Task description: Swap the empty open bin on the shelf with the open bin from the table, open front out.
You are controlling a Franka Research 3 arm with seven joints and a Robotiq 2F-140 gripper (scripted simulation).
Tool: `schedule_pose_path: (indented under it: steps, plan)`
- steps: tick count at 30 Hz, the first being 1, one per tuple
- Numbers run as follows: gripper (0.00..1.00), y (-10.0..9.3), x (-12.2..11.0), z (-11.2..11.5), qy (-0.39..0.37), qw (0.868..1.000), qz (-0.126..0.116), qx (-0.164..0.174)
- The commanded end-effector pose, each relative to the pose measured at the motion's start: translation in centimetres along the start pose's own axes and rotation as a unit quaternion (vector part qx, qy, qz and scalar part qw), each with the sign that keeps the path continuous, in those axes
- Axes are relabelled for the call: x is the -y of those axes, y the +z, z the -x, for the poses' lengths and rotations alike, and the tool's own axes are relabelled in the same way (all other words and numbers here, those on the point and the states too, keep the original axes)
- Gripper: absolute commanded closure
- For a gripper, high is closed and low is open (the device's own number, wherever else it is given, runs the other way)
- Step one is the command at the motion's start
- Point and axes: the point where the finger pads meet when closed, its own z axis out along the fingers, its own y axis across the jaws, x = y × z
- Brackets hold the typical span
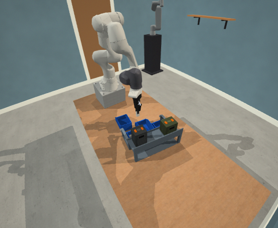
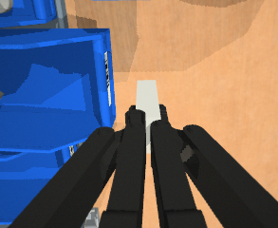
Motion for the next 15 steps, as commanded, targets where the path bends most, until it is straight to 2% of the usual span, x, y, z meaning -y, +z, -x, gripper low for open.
schedule_pose_path:
  steps: [1,9,15]
  plan:
    - [1.00,1.0,0.6,0.3,0.007,1.000,-0.012,-0.004]
    - [1.00,3.5,0.6,0.3,0.007,1.000,-0.012,-0.004]
    - [1.00,4.5,0.7,0.3,0.007,1.000,-0.012,-0.004]
